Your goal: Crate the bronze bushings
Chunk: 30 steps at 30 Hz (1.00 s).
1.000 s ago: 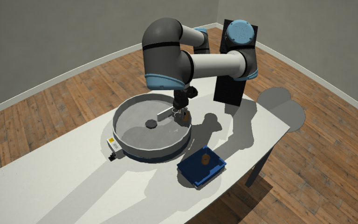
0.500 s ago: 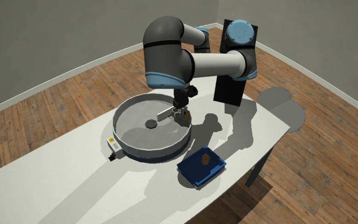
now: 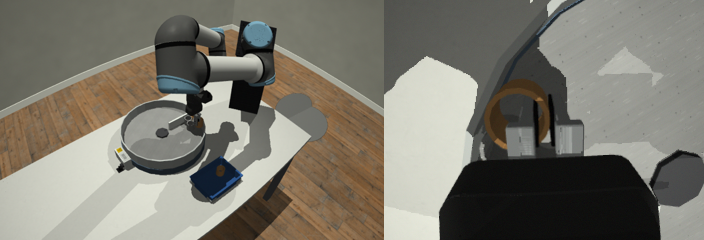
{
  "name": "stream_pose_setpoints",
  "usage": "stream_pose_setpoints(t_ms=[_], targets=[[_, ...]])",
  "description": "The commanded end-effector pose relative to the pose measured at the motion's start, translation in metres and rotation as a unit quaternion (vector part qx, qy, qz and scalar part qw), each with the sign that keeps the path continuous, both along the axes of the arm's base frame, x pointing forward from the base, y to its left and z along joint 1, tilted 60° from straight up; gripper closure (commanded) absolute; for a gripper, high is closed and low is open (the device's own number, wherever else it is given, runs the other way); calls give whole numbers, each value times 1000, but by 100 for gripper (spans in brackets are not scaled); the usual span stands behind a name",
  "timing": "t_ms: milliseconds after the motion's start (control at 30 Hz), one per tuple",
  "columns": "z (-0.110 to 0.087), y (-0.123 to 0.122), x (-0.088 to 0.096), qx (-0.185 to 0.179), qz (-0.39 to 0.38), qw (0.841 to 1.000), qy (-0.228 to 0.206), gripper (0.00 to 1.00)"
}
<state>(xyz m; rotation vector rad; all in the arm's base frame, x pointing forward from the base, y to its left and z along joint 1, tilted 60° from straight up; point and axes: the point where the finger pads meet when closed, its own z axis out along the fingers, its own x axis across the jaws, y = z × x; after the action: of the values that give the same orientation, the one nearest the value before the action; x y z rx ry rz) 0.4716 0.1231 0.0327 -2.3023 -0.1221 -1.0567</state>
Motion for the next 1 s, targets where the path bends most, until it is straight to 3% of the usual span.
stream_pose_setpoints(t_ms=[0,433,600,967], targets=[[3,-3,-3,0,0,1000,0,100],[4,-4,-4,0,0,1000,0,100],[18,-19,-23,0,0,1000,0,100],[18,-19,-23,0,0,1000,0,100]])
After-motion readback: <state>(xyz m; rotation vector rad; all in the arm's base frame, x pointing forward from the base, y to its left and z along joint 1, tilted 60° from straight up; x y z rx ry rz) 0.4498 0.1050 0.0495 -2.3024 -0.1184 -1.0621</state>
